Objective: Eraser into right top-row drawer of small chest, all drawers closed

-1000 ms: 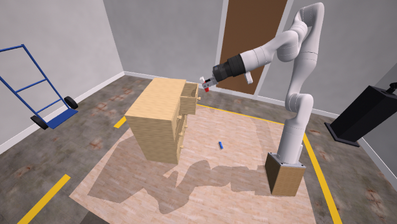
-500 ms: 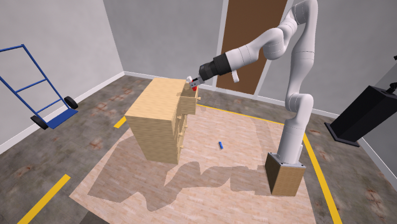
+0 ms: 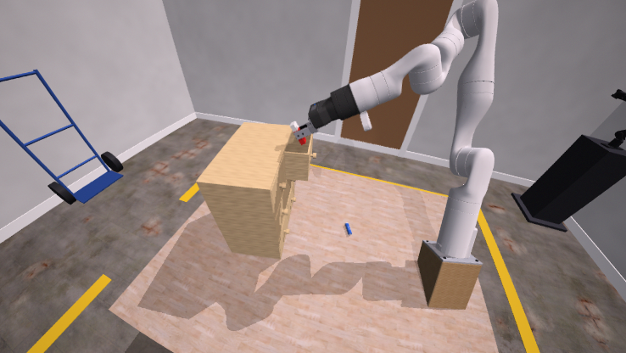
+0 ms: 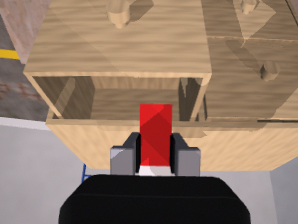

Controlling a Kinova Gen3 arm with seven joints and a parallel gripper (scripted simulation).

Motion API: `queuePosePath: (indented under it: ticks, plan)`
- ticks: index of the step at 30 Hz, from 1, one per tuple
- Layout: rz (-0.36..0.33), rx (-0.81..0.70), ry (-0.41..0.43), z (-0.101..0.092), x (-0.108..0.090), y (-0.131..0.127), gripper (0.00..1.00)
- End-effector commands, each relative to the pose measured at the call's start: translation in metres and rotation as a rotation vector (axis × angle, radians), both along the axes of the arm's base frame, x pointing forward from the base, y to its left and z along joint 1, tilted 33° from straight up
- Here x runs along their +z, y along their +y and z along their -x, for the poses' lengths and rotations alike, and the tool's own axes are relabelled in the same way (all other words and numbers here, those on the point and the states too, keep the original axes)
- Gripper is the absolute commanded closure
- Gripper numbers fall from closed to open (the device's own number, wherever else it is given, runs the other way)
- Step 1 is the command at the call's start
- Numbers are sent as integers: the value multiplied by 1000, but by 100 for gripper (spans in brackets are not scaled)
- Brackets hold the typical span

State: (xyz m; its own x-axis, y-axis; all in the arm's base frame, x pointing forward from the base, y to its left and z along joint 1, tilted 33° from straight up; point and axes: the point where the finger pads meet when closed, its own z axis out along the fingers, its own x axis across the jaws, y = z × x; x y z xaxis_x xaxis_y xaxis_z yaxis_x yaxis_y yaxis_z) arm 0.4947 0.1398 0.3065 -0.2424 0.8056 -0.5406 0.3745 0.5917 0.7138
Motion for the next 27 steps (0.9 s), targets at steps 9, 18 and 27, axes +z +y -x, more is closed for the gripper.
queuePosePath:
  ticks: [9,18,27]
  plan:
    - [0,1,-1,0,0,1,55]
    - [0,1,-1,0,0,1,55]
    - [0,1,-1,0,0,1,31]
